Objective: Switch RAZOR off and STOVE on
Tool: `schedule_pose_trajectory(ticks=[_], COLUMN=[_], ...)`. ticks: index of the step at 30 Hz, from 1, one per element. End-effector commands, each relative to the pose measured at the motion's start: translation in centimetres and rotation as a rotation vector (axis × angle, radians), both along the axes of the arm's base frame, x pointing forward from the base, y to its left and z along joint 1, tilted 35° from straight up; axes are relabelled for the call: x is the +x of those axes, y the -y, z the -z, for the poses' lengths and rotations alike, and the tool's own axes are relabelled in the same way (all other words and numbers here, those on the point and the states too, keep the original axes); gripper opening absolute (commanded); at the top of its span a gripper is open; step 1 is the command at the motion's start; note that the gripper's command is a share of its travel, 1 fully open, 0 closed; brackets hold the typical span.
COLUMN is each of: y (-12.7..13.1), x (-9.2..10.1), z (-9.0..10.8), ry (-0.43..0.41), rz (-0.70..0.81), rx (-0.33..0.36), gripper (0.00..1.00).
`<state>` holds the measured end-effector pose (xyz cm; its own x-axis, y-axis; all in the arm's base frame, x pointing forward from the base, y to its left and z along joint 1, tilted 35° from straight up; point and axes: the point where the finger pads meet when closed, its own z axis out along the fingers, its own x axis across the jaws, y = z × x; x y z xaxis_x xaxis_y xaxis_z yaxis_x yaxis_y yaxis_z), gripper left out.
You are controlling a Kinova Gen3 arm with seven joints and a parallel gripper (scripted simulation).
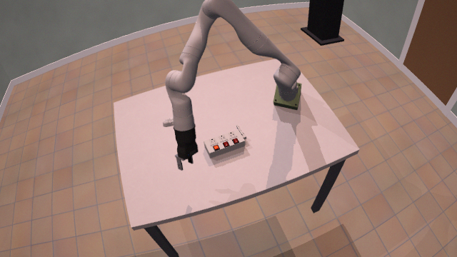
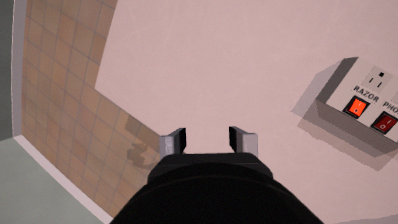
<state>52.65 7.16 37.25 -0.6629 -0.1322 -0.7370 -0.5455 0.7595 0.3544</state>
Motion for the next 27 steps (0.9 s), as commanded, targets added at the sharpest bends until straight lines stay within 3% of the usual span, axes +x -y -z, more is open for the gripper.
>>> schedule_pose_trajectory(ticks=[1,17,18,25,27], y=[0.0,0.0,-0.1,-0.1,-0.1], x=[-1.1,-2.0,-3.1,-3.0,-4.1], z=[1.1,2.1,3.2,3.2,4.3], ry=[-0.044,-0.082,-0.122,-0.122,-0.160], rz=[0.037,0.066,0.093,0.094,0.123], rx=[0.005,0.008,0.009,0.009,0.011], gripper=[1.00,1.00,1.00,1.00,1.00])
